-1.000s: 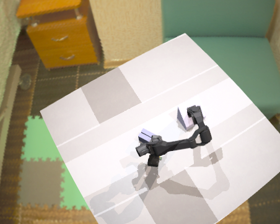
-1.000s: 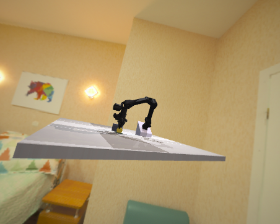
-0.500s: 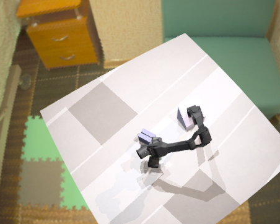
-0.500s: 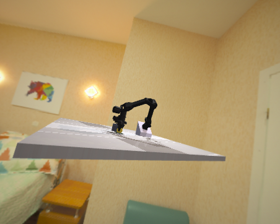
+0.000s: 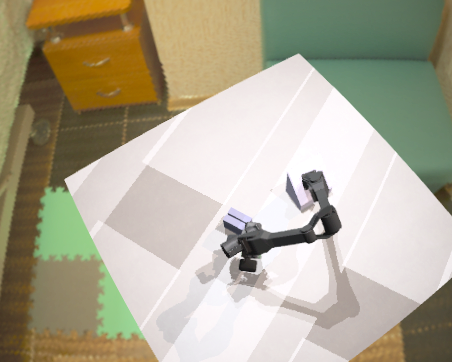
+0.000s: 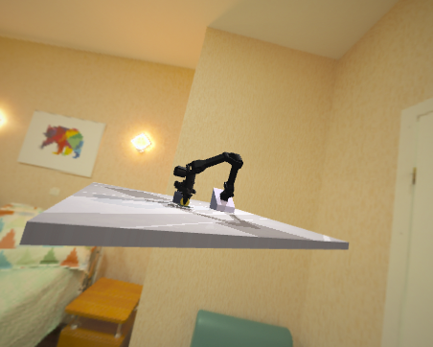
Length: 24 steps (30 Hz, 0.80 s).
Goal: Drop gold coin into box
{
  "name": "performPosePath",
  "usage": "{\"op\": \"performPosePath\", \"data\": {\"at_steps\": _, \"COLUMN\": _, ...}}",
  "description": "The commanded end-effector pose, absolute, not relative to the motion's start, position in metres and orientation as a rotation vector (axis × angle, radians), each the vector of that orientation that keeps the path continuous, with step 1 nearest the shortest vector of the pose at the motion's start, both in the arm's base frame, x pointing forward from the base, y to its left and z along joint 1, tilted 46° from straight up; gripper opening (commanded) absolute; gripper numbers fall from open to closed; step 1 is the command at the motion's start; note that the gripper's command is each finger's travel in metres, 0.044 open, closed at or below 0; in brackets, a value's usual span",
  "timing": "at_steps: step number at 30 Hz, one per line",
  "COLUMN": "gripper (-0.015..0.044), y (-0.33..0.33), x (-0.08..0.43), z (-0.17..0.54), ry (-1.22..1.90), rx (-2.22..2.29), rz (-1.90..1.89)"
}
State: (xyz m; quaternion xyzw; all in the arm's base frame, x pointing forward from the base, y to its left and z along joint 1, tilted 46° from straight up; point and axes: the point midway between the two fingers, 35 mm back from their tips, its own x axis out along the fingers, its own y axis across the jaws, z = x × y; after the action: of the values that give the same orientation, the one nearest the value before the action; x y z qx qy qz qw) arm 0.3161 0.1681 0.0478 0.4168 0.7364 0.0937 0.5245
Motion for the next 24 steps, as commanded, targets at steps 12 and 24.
{"op": "performPosePath", "data": {"at_steps": 12, "gripper": 0.0000, "y": 0.159, "x": 0.320, "z": 0.057, "ry": 1.762, "rx": 1.003, "rz": 0.222}}
{"op": "performPosePath", "data": {"at_steps": 24, "gripper": 0.0000, "y": 0.137, "x": 0.325, "z": 0.076, "ry": 1.761, "rx": 1.000, "rz": 0.219}}
